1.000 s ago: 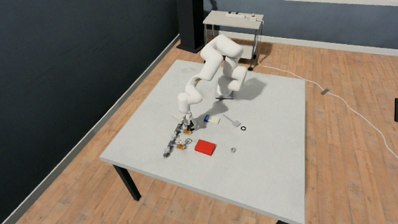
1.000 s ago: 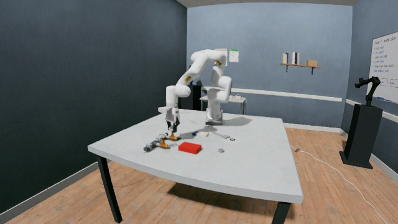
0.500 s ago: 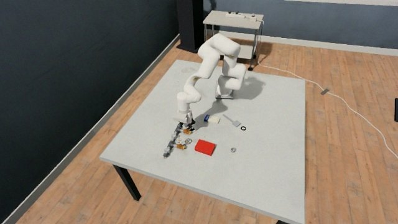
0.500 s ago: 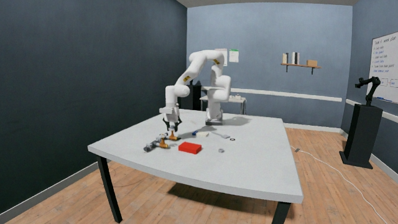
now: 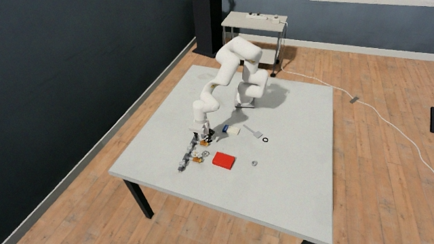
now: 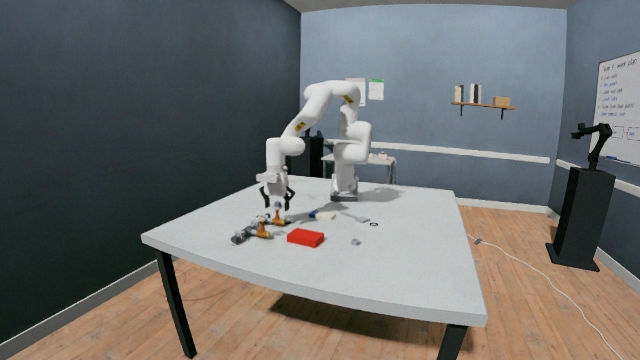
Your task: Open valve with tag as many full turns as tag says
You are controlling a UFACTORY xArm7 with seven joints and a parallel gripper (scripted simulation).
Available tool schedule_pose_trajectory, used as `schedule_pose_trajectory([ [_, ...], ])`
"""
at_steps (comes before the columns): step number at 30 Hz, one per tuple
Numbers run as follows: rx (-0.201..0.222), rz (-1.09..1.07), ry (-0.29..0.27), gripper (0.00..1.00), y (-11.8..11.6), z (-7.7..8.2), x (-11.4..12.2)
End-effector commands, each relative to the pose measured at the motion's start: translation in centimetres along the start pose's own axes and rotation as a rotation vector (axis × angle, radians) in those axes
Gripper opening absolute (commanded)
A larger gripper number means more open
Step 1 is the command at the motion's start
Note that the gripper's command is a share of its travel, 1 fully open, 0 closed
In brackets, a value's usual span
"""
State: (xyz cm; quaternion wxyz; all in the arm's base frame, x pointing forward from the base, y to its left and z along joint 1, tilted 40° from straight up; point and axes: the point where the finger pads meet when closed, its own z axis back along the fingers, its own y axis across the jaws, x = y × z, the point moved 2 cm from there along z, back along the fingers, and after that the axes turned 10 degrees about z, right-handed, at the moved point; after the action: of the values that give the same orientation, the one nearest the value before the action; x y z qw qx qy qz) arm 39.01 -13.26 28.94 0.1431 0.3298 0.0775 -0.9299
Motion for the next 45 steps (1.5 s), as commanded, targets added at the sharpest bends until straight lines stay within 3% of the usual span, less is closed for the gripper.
schedule_pose_trajectory([
  [1, 0.002, 0.000, 0.003, 1.00, 0.10, 0.11, -0.09],
  [16, 0.002, -0.067, 0.003, 1.00, 0.10, 0.11, -0.09],
  [38, -0.022, -1.157, 0.017, 1.00, 0.12, 0.12, -0.05],
  [45, 0.000, -1.484, 0.004, 1.00, 0.09, 0.12, -0.09],
])
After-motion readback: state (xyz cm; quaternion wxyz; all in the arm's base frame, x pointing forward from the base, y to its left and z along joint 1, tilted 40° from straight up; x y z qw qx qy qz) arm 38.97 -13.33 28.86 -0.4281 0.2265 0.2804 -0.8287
